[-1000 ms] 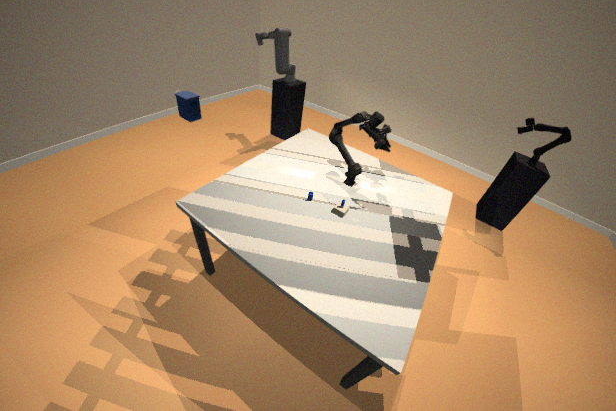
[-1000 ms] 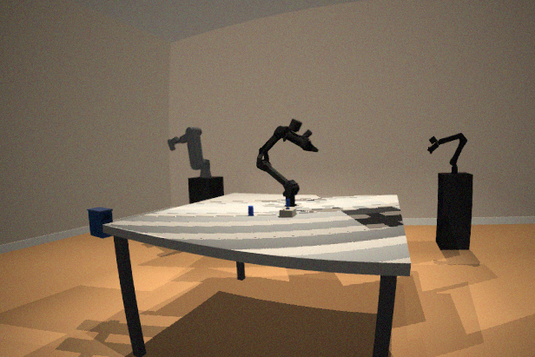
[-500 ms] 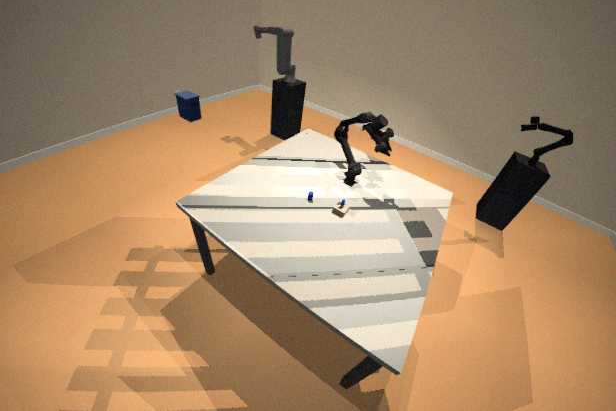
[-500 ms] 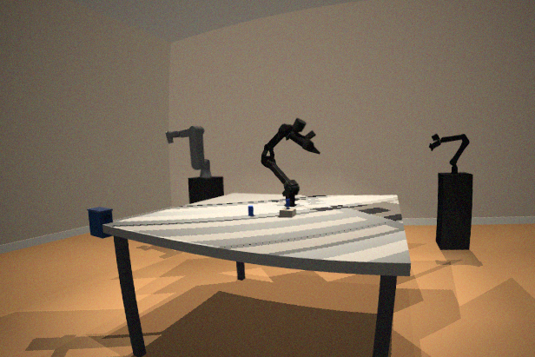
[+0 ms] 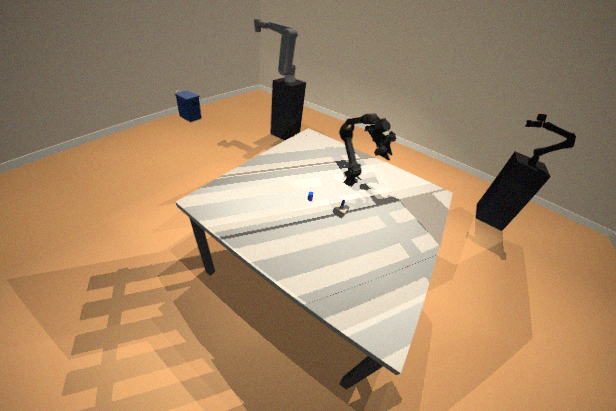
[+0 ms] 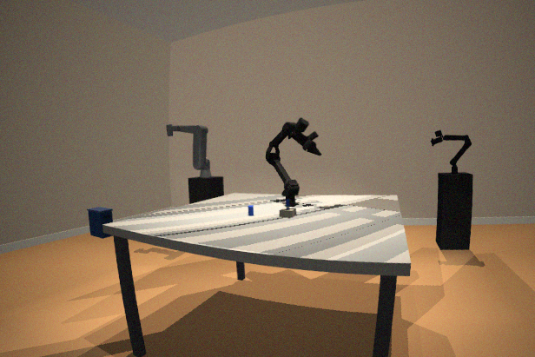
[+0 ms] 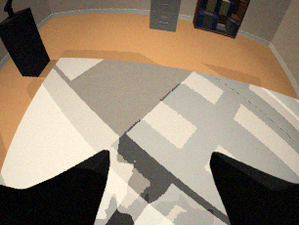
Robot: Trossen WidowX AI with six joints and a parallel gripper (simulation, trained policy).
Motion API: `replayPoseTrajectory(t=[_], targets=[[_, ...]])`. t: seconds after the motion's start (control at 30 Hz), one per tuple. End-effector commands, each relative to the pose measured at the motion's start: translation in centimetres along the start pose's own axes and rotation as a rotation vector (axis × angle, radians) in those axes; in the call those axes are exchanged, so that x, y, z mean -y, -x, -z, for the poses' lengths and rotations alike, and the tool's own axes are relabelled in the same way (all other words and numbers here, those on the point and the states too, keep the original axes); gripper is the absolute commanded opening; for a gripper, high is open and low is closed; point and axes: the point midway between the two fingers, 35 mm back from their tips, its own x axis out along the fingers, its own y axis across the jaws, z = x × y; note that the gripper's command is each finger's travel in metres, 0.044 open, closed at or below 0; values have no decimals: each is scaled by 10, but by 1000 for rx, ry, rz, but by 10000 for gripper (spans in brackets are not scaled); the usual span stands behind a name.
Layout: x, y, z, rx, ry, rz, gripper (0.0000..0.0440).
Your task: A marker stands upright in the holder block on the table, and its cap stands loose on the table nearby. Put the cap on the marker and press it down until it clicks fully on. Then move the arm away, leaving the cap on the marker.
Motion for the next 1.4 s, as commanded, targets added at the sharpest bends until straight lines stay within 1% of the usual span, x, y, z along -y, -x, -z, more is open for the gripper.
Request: replayPoseTrajectory(t=[0.0,0.7,1.37], targets=[[8,-2,0,-20,-15,7,324],[53,-12,3,-106,-106,50,325],[102,-12,15,-161,-198,91,326]])
